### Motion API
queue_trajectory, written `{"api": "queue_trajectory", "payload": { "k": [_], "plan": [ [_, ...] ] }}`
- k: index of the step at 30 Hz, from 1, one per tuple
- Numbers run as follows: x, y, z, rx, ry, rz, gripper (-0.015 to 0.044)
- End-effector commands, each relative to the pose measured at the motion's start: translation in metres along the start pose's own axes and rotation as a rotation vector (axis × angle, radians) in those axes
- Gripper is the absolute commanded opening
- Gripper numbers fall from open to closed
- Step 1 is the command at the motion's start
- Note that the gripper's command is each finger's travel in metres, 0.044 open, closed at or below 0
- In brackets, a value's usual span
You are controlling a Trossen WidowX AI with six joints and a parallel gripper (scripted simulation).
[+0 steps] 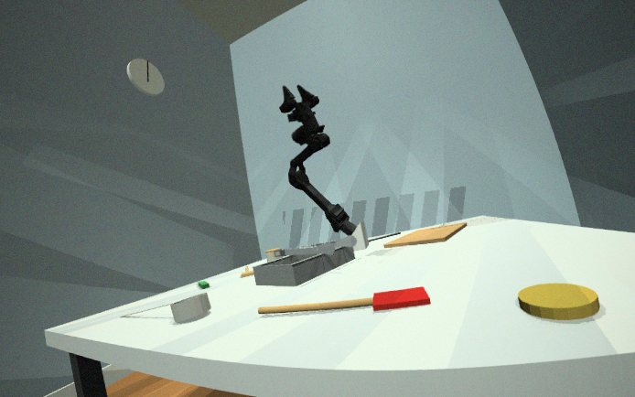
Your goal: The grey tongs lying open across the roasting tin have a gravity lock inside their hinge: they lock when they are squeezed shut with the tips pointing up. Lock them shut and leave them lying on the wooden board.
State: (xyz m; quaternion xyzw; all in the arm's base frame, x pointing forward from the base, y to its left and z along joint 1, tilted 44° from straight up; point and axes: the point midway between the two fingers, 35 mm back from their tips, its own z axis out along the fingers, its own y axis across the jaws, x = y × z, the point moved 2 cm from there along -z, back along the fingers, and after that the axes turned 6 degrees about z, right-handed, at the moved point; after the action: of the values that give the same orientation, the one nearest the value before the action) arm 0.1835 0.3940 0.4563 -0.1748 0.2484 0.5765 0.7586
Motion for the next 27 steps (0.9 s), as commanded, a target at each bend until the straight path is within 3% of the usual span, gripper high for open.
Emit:
{"api": "queue_trajectory", "payload": {
  "k": [1,6,13,20,27],
  "plan": [
    [0.000,0.000,0.000,0.000,0.000,0.000,0.0426],
    [0.022,-0.026,-0.002,0.091,0.119,0.081,0.0440],
    [0.082,-0.106,-0.034,0.468,0.417,0.329,0.0440],
    [0.115,-0.182,-0.105,0.966,0.579,0.514,0.0440],
    [0.111,-0.235,-0.199,1.520,0.582,0.588,0.0440]
  ]
}}
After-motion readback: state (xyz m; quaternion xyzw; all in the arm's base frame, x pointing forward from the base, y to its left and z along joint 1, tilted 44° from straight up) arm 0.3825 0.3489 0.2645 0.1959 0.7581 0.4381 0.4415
